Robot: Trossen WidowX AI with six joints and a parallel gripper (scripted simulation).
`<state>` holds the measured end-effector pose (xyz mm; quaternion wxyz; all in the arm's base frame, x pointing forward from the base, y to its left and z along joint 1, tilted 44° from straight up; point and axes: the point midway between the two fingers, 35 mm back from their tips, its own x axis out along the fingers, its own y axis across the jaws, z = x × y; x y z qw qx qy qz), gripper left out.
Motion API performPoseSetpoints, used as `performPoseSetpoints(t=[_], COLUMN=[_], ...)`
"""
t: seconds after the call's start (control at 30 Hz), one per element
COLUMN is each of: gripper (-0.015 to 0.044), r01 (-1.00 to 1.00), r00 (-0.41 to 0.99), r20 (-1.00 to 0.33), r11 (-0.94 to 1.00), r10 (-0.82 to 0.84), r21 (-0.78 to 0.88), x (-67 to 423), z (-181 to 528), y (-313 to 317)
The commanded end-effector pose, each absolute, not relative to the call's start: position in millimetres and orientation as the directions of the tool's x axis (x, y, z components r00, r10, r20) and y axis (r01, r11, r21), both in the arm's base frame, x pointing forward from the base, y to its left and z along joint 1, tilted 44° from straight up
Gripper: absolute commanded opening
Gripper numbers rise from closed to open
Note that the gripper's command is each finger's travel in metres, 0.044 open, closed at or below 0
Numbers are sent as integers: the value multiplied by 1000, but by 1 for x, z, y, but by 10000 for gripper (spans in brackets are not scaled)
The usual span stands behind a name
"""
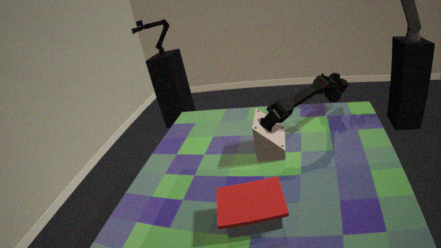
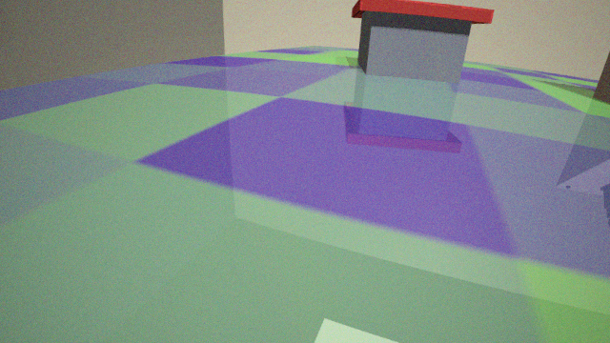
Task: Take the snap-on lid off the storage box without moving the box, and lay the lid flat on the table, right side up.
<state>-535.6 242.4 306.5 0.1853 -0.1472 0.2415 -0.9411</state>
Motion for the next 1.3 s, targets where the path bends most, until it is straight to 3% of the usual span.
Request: performPoseSetpoints(t=[0.0, 0.2, 0.37, 0.7, 1.27], gripper=[374, 235, 235, 235, 235], r01=[278, 277, 263, 85, -258], r00=[-888, -888, -895, -959, -957], r20=[188, 189, 190, 200, 220], r11=[-815, -816, -822, -876, -894], r10=[-420, -420, -403, -201, 186], r21=[-509, -508, -506, -475, -365], x=[-535, -532, -525, -434, -231], z=[309, 342, 346, 390, 463], y=[240, 207, 217, 313, 402])
